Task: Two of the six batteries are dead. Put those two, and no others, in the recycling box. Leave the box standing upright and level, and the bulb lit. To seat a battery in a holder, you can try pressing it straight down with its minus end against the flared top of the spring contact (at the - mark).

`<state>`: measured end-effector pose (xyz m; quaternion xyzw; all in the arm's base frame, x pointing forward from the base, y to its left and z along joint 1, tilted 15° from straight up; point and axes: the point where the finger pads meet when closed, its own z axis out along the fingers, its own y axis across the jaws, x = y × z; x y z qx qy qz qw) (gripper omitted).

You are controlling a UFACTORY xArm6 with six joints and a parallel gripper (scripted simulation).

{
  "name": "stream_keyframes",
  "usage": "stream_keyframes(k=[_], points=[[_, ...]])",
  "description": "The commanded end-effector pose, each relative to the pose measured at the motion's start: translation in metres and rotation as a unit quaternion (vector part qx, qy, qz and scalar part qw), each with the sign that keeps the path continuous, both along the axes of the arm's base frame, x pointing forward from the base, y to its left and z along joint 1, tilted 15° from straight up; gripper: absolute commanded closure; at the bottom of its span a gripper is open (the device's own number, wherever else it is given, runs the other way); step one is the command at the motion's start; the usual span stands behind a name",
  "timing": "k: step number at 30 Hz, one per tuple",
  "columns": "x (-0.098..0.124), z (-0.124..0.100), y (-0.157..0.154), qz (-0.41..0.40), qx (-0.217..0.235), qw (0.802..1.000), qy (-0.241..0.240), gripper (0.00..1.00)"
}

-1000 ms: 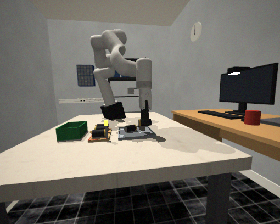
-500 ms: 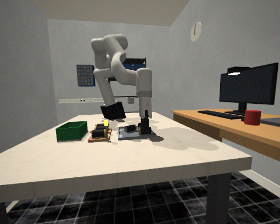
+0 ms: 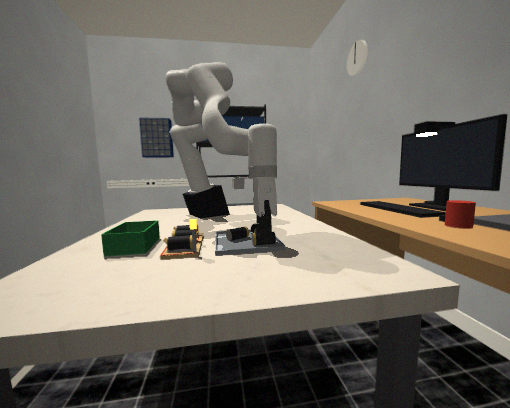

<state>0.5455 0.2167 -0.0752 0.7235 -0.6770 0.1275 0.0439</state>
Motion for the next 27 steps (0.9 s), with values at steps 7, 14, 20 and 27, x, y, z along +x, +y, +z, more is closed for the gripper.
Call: stream_keyframes(k=[7, 14, 20, 27], points=[[0.001, 0.002, 0.001, 0.000, 0.001, 1.000, -0.002, 0.49], [0.001, 0.002, 0.001, 0.000, 0.001, 1.000, -0.002, 0.49], [0.001, 0.005, 0.002, 0.000, 0.001, 1.000, -0.002, 0.49], [-0.003, 0.029, 0.008, 0.000, 0.001, 1.000, -0.002, 0.49]])
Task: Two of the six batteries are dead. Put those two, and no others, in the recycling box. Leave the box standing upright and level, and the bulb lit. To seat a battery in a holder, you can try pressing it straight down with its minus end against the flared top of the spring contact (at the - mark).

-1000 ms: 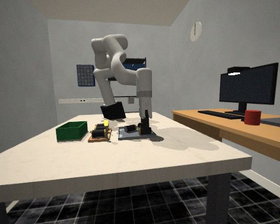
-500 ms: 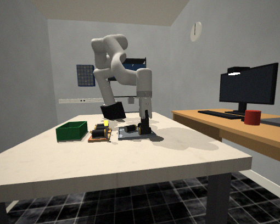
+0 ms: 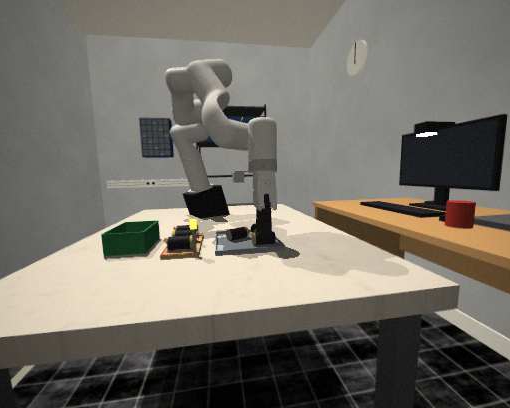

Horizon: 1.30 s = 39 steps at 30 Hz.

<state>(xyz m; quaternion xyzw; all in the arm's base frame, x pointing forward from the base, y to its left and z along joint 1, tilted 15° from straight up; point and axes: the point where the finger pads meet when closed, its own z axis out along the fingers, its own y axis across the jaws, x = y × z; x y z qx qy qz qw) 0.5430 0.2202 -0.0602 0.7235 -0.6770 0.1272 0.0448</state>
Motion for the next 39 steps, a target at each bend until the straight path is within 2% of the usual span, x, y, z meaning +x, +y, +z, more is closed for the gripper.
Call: stream_keyframes(k=[1, 4, 10, 19, 21, 23, 26, 28, 34, 39], points=[[-0.001, 0.019, 0.005, 0.000, 0.001, 1.000, -0.003, 0.49], [-0.002, 0.033, 0.009, 0.000, 0.001, 1.000, -0.003, 0.49], [-0.004, 0.045, 0.012, 0.000, 0.001, 1.000, -0.003, 0.49], [-0.005, 0.050, 0.013, 0.000, 0.001, 1.000, -0.003, 0.49], [-0.006, 0.060, 0.015, 0.000, 0.001, 1.000, -0.003, 0.49], [-0.006, 0.060, 0.015, 0.000, 0.001, 1.000, -0.003, 0.49], [-0.010, 0.093, 0.023, 0.000, 0.001, 1.000, -0.003, 0.49], [-0.012, 0.104, 0.026, 0.000, 0.001, 1.000, -0.003, 0.49], [-0.012, 0.105, 0.024, 0.000, 0.001, 1.000, -0.003, 0.49], [-0.009, 0.110, 0.005, 0.000, 0.001, 1.000, -0.003, 0.49]])
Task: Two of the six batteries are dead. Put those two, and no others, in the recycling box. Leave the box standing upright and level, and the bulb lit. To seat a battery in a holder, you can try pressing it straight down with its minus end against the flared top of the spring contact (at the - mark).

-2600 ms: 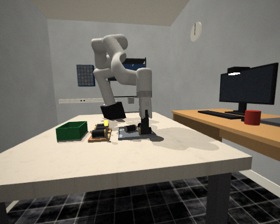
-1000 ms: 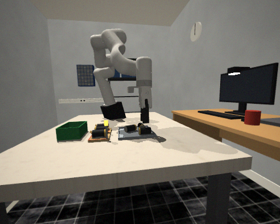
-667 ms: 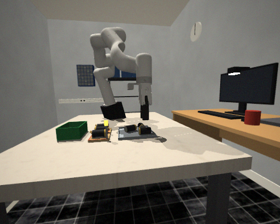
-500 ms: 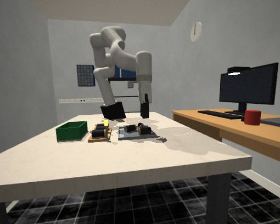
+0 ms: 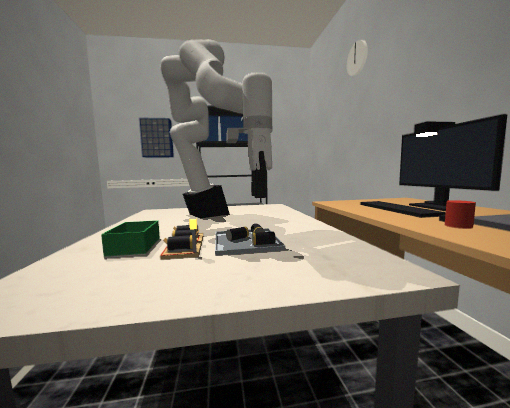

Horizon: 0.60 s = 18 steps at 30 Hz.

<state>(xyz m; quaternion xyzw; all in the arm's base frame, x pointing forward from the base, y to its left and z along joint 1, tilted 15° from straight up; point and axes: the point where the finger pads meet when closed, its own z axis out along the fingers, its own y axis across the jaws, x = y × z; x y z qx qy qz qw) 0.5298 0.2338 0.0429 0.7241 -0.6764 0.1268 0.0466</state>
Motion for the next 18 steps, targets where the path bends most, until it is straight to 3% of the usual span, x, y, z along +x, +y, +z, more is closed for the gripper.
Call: stream_keyframes(k=[1, 14, 18], points=[[0.004, 0.007, -0.009, 0.000, 0.002, 1.000, -0.004, 0.49], [0.023, 0.050, -0.174, 0.000, 0.002, 1.000, -0.004, 0.49], [0.025, 0.054, -0.191, 0.000, 0.002, 1.000, -0.004, 0.49]])
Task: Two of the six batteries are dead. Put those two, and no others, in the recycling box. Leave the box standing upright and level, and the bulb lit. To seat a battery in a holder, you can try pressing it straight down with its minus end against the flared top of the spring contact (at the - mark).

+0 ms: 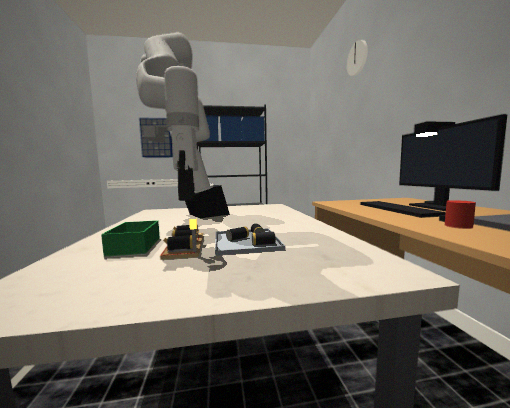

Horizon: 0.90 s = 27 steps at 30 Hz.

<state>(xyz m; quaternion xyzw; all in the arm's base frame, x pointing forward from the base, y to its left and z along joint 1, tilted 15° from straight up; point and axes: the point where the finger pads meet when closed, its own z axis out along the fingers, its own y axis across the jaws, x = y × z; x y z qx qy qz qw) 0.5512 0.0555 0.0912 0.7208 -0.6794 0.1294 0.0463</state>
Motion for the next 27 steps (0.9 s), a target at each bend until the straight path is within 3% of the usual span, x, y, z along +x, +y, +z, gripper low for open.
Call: stream_keyframes(k=[1, 5, 27], points=[[0.004, 0.008, -0.019, 0.004, 0.004, 1.000, -0.001, 0.49], [0.006, 0.010, -0.030, 0.004, 0.004, 1.000, -0.001, 0.49], [0.006, 0.011, -0.031, 0.005, 0.004, 1.000, -0.001, 0.49]])
